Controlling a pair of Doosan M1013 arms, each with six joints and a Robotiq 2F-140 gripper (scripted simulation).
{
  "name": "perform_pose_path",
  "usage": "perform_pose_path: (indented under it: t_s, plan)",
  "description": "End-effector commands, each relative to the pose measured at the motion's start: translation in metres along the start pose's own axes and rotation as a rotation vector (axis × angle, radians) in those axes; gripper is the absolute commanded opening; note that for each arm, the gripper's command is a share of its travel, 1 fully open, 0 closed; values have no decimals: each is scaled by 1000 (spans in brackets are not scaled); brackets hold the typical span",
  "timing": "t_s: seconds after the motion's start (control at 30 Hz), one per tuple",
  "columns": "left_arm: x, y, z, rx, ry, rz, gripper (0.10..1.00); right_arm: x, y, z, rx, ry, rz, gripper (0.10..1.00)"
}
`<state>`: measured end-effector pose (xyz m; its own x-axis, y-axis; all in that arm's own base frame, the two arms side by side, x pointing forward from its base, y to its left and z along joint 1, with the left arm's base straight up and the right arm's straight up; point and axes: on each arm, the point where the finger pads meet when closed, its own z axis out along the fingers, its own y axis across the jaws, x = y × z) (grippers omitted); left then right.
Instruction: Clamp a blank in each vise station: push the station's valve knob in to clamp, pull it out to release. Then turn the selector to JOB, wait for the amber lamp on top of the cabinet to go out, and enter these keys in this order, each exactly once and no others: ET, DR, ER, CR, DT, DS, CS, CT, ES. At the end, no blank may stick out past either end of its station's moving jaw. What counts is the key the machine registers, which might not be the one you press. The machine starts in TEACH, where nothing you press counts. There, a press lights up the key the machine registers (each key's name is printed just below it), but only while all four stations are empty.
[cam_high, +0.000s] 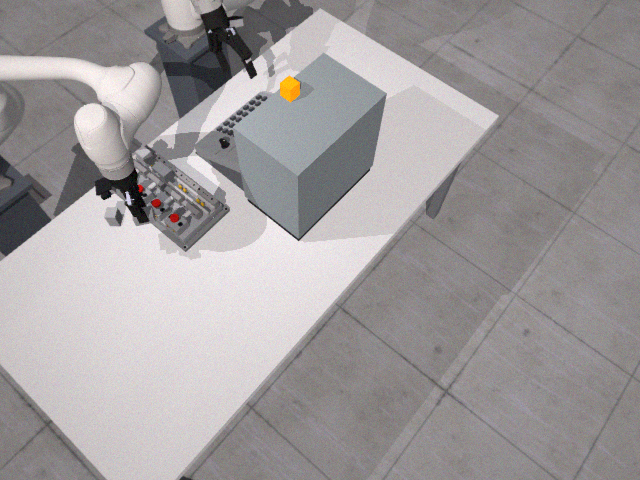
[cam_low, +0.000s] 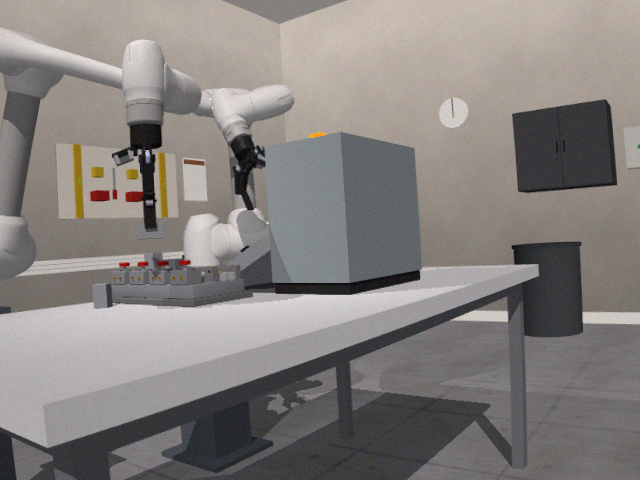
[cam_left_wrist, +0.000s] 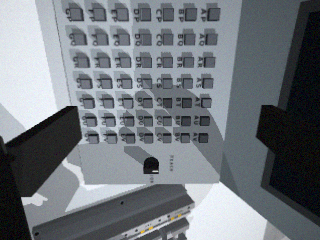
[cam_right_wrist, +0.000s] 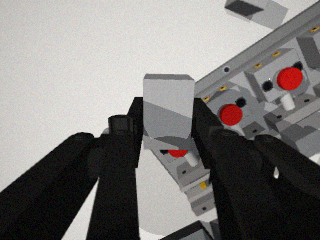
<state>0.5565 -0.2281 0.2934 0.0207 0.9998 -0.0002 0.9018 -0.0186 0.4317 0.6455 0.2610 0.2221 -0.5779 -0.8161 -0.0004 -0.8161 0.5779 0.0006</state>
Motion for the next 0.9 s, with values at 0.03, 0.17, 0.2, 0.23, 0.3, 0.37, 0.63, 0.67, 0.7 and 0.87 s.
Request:
perform_pose_path:
  t_s: [0.03,0.17,0.2,0.23,0.3,0.37,0.63,0.67,0.7,0.87]
  plan:
    - [0,0,0,-1,0,0,1000,-10,9,-1,1,-1,69,99]
    - [0,0,0,-1,0,0,1000,-21,22,-1,1,-1,159,99]
    - [0,0,0,-1,0,0,1000,-24,26,-1,1,-1,183,99]
    - [0,0,0,-1,0,0,1000,-28,29,-1,1,-1,207,99]
    - [0,0,0,-1,0,0,1000,-28,29,-1,1,-1,207,99]
    - [0,0,0,-1,0,0,1000,-34,37,-1,1,-1,258,99]
    - [0,0,0,-1,0,0,1000,-59,69,-1,1,-2,467,99]
    - [0,0,0,-1,0,0,1000,-62,73,-1,1,-2,493,99]
    - [0,0,0,-1,0,0,1000,-65,77,-1,1,-2,519,99]
    - [0,0,0,-1,0,0,1000,-74,90,-1,0,-2,594,99]
